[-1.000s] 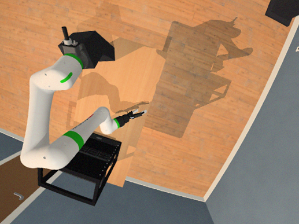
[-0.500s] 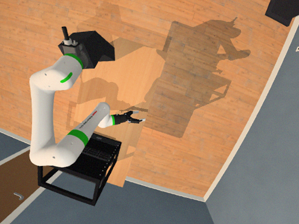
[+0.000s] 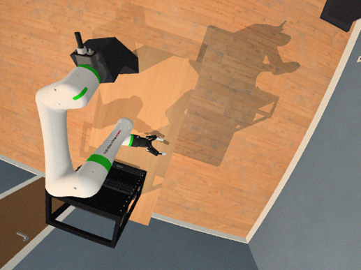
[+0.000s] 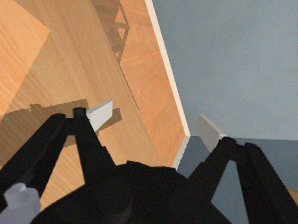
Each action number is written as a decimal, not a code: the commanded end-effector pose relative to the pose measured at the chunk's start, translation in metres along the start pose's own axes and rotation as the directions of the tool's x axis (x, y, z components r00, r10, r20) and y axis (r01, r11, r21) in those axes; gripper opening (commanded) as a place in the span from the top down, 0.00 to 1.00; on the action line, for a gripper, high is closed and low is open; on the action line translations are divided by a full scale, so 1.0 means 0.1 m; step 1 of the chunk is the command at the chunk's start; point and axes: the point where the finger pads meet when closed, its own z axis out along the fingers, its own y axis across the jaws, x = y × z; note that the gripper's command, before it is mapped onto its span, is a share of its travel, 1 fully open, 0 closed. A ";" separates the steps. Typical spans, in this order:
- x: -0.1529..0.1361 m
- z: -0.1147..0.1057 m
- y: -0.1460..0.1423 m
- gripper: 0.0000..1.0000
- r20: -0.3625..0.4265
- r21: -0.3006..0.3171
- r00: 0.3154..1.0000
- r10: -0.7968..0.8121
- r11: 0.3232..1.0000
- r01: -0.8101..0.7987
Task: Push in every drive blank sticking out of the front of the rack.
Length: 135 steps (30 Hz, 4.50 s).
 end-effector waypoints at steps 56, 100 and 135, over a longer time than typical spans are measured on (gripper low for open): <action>-1.87 -3.62 -0.08 0.00 0.731 -0.575 0.491 0.473 0.815 0.071; -1.32 -4.90 0.28 0.00 0.855 -0.511 0.308 0.418 0.781 0.360; -1.26 -4.97 0.32 0.00 0.863 -0.500 0.296 0.410 0.778 0.381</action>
